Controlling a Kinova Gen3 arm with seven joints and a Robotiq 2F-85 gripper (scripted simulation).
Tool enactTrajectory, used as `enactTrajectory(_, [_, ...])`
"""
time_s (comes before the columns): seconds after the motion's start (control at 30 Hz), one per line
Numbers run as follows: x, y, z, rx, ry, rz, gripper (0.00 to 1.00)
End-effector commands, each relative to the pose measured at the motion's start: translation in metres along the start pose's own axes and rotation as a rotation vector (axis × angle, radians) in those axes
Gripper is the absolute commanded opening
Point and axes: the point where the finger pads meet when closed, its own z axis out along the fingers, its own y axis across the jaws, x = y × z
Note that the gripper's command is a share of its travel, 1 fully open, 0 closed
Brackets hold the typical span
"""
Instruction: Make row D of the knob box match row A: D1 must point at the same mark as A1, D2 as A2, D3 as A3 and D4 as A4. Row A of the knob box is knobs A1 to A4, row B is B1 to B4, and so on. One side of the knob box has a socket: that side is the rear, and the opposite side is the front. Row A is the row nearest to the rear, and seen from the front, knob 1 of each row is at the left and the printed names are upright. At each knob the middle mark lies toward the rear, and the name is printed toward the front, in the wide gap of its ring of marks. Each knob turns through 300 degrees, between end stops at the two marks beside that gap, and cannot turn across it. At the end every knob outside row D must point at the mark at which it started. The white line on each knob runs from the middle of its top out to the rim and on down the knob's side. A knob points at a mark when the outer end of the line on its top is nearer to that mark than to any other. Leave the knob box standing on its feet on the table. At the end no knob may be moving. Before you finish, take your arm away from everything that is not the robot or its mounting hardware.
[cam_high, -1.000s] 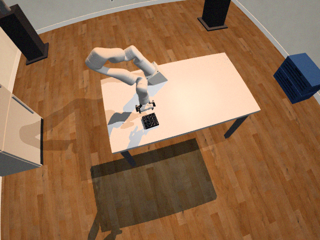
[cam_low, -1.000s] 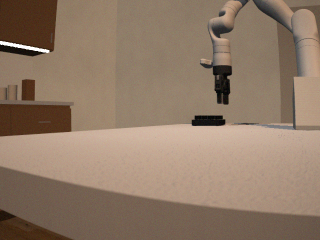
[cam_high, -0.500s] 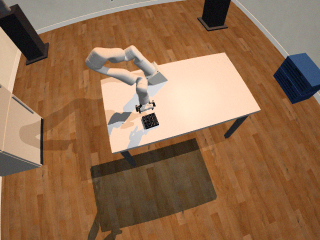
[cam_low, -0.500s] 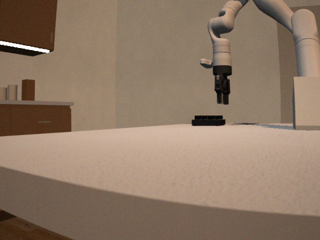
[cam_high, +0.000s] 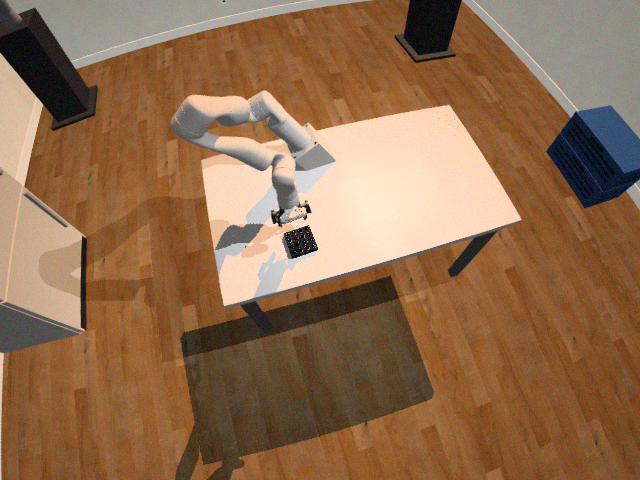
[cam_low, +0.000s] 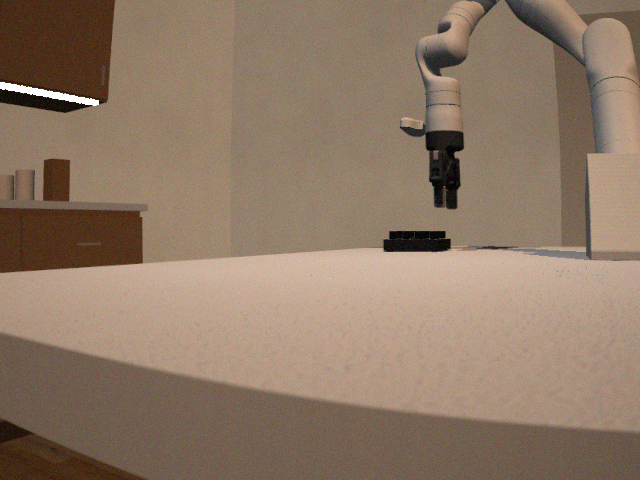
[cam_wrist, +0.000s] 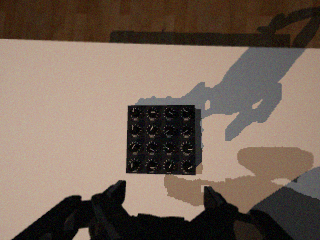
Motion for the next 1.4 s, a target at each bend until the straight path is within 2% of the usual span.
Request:
enactTrajectory(0.0, [0.0, 0.0, 0.0, 0.0, 0.001, 0.0, 1.0])
enactTrajectory(0.73, [-0.003, 0.0, 0.0, 0.0, 0.002, 0.0, 1.0])
enactTrajectory(1.37, [-0.036, 0.001, 0.0, 0.0, 0.002, 0.0, 1.0])
